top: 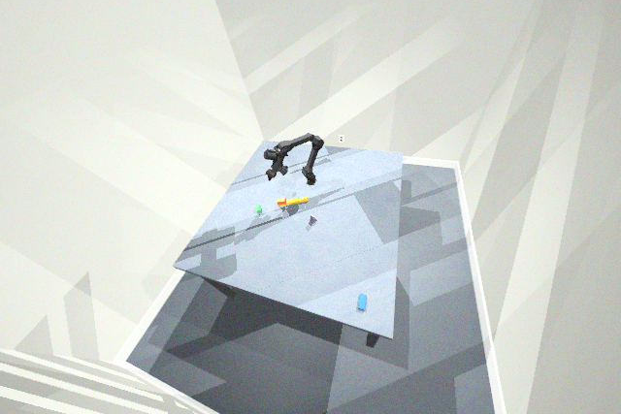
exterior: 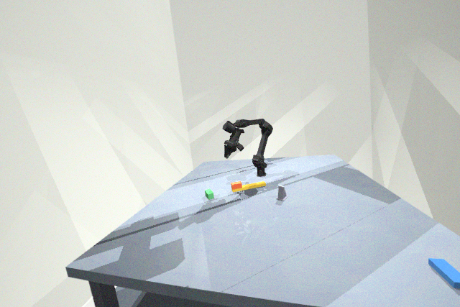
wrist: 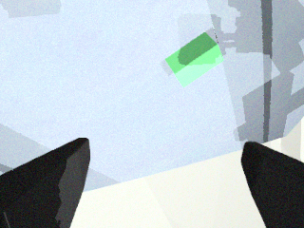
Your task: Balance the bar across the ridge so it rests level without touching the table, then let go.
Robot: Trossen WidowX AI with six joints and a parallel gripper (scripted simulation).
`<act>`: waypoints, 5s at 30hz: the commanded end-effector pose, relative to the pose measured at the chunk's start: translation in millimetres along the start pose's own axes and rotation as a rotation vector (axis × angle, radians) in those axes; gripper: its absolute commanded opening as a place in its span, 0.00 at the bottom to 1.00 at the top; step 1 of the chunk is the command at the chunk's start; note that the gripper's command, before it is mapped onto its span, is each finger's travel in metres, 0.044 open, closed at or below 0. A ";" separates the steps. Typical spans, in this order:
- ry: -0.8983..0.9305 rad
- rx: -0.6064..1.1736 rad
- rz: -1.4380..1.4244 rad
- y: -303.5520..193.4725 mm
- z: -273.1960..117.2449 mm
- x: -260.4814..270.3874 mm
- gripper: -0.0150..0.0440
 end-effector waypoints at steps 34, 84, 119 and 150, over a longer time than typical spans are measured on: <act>0.173 -0.580 -0.357 92.4 46.3 -73.7 0.79; 0.173 -0.580 -0.357 143.1 129.1 -47.5 0.79; 0.173 -0.578 -0.360 121.3 100.5 -62.5 0.25; 0.173 -0.580 -0.357 84.6 33.6 -77.8 0.25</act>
Point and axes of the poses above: the point midway between the two fingers, 35 mm back from their tips, its own z axis out along the fingers, its own x axis across the jaws, y = z × x, the point moved 10 cm from there along -z, back along the fingers, and after that the axes turned 11 degrees about -z, right-handed, at the moved point
